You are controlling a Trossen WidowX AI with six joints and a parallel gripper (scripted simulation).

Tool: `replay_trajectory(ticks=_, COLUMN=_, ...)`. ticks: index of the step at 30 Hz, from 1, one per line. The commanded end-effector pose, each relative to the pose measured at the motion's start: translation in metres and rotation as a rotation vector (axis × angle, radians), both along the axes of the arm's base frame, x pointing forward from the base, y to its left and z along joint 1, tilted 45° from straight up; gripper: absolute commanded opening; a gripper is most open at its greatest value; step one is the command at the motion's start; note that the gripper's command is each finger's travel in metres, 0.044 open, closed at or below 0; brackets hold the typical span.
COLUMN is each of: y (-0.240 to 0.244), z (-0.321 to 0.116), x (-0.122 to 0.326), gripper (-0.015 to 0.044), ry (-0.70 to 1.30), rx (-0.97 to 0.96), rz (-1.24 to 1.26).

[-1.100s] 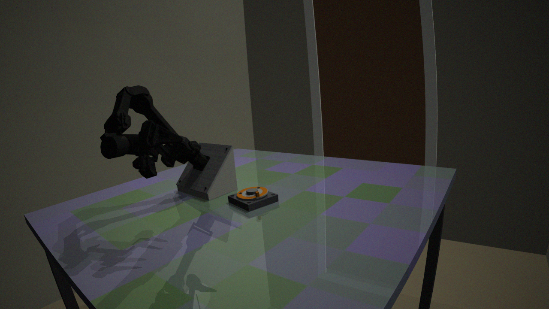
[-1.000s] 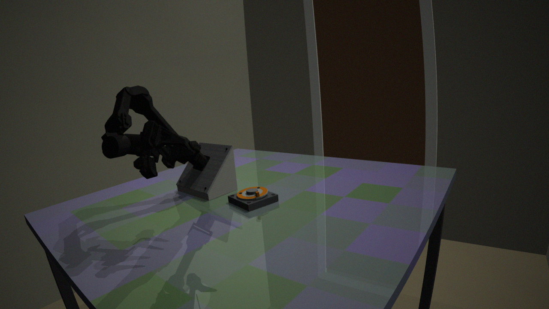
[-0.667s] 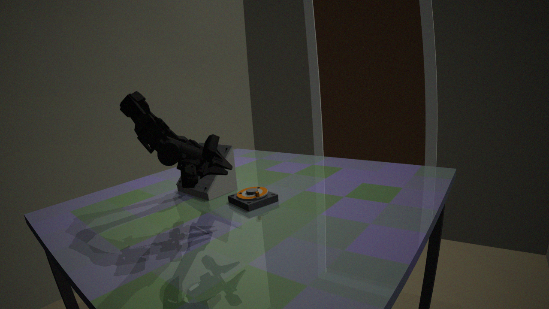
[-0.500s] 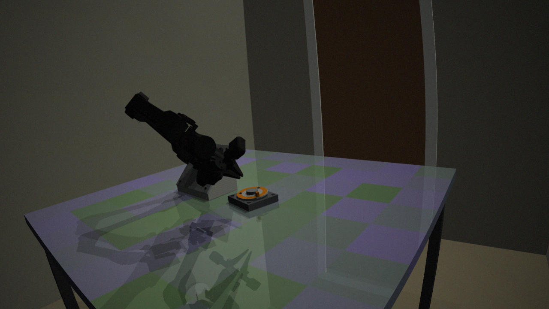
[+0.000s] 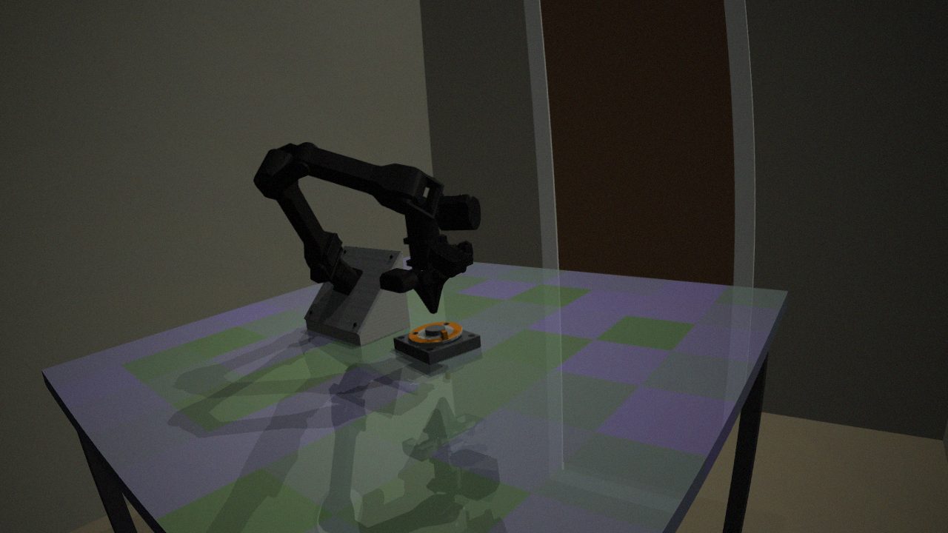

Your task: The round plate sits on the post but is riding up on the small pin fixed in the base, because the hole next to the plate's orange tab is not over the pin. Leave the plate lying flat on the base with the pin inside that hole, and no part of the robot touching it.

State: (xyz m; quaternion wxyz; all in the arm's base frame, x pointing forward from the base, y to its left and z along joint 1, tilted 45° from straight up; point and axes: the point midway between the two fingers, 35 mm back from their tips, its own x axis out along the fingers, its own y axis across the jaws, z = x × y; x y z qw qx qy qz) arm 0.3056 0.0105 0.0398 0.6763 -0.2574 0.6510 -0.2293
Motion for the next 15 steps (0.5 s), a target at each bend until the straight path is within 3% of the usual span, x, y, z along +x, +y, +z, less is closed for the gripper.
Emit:
replay_trajectory(ticks=1, y=0.001, z=0.0, x=0.002, gripper=0.0, ry=0.024, rx=-0.072, rz=0.062)
replay_trajectory(ticks=15, y=-0.023, z=-0.025, x=0.005, gripper=0.0, ry=0.024, rx=-0.072, rz=0.062)
